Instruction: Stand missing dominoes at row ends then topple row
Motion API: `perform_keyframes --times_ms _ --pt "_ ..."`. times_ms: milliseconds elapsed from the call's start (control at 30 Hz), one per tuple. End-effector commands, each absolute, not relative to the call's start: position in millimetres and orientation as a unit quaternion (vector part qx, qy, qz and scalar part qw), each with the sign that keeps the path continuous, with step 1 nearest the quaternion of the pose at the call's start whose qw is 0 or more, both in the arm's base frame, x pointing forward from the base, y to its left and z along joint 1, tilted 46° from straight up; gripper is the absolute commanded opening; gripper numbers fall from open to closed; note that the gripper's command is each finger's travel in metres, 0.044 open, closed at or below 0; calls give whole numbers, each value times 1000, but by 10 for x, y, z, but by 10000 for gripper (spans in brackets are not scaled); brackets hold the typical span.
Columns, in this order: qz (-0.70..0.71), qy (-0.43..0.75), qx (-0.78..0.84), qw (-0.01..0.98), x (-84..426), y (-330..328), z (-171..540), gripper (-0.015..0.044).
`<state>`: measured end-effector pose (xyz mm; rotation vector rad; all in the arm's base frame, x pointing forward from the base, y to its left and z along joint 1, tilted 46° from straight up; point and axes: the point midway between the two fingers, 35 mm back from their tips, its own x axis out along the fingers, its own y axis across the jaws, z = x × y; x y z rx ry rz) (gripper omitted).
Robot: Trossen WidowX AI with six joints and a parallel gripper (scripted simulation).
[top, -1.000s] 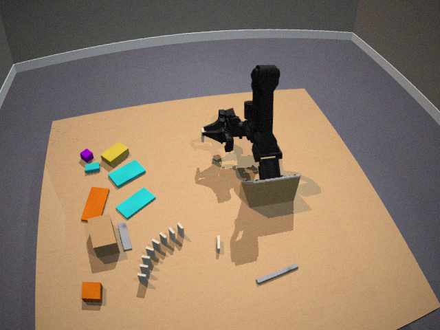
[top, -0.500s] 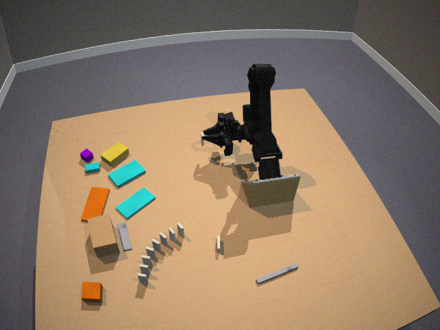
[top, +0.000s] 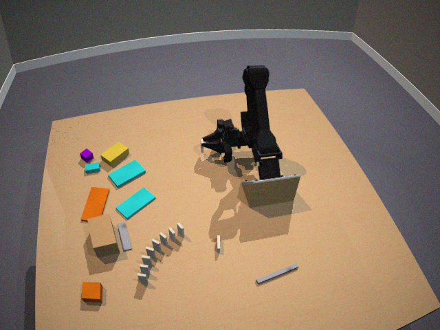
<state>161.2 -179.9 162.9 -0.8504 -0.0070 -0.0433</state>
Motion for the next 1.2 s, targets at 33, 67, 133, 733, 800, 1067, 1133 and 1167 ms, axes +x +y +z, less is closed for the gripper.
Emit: perform_keyframes --times_ms 33,67,133,733,800,1067,1133,1167 --pt "-18 -2 -419 908 1619 -1873 1545 107" --pt "-18 -1 -420 908 1620 -1887 1526 107" --pt "-17 -1 -420 907 1621 -1906 1499 107" --pt "-17 -1 -421 907 1621 -1908 1496 291" --pt "-17 -1 -421 907 1621 -1908 1496 343" --pt "-17 -1 -420 907 1621 -1892 1523 440" --pt "-18 -1 -420 907 1621 -1843 1593 440" --pt "-18 -1 -420 907 1621 -1813 1630 440"
